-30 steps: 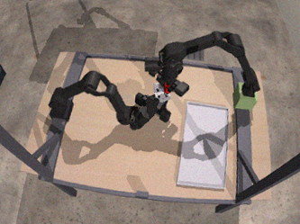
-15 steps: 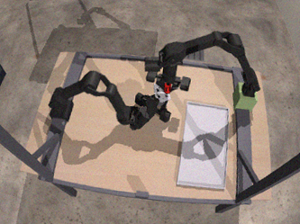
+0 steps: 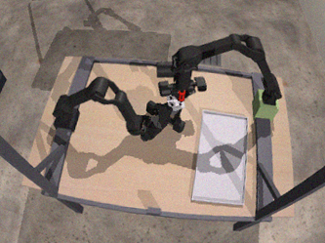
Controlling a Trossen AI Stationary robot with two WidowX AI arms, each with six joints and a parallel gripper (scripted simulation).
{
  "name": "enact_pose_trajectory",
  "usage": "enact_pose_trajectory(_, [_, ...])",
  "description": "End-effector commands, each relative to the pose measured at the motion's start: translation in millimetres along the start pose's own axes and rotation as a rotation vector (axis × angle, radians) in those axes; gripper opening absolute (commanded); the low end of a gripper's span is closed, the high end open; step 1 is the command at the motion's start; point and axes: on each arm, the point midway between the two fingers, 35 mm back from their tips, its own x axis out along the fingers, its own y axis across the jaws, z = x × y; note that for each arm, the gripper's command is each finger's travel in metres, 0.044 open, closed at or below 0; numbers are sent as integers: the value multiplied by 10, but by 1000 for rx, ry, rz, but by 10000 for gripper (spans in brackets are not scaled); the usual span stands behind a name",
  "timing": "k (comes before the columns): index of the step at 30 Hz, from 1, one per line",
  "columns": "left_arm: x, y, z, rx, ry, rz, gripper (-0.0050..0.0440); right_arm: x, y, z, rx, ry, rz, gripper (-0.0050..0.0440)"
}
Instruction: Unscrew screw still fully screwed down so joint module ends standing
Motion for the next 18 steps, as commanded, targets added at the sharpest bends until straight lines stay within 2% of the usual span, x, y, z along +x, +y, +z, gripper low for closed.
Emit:
enact_pose_trajectory(1, [16, -30, 112, -25, -13, -1, 245, -69, 2, -9, -46, 0, 15, 130])
enact_pose_trajectory(13, [16, -30, 112, -25, -13, -1, 245, -72, 2, -10, -542, -4, 15, 130])
enact_pose_trajectory(18, [16, -30, 112, -25, -13, -1, 245, -73, 1, -9, -541, -4, 15, 130])
